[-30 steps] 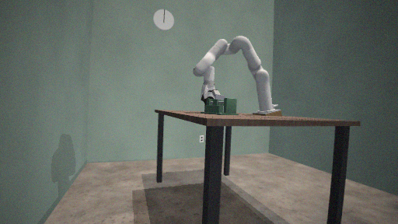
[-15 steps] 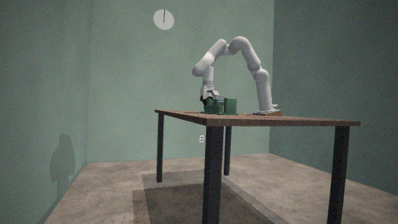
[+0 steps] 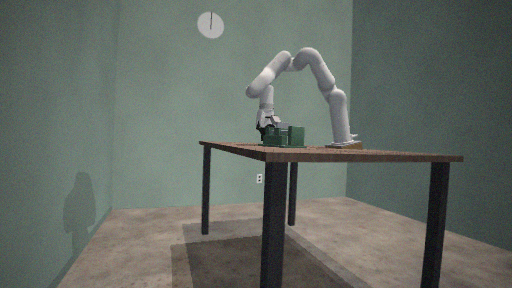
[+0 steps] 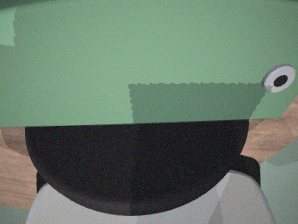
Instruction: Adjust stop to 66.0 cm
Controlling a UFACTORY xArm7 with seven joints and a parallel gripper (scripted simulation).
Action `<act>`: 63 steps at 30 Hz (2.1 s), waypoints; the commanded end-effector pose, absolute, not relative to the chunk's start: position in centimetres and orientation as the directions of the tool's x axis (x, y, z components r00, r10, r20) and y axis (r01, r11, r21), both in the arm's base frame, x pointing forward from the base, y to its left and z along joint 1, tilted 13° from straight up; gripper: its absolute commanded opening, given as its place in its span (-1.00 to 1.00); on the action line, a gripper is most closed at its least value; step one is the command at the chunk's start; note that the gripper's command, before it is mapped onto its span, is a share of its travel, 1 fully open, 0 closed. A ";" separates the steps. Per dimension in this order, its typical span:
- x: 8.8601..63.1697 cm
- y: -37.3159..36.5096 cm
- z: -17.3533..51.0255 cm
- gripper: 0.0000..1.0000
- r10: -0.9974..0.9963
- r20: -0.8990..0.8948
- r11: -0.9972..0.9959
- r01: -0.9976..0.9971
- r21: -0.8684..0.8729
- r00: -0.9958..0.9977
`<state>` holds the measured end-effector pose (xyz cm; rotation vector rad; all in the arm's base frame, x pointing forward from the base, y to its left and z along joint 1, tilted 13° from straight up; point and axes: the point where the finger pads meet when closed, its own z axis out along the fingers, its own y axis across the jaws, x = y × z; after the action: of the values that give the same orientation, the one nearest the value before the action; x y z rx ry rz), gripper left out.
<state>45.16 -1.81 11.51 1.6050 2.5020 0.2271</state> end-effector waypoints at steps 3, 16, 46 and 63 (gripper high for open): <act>45.5 -1.7 11.8 -0.88 0.910 -0.055 0.413 0.885 0.217 -0.411; 45.9 -1.5 12.1 -0.88 0.910 -0.055 0.413 0.885 0.217 -0.411; 46.5 -1.2 12.9 -0.88 0.910 -0.055 0.413 0.885 0.217 -0.411; 46.7 -1.0 13.3 -0.88 0.910 -0.055 0.413 0.885 0.217 -0.411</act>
<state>46.71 -1.02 13.06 1.6020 2.4994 0.2311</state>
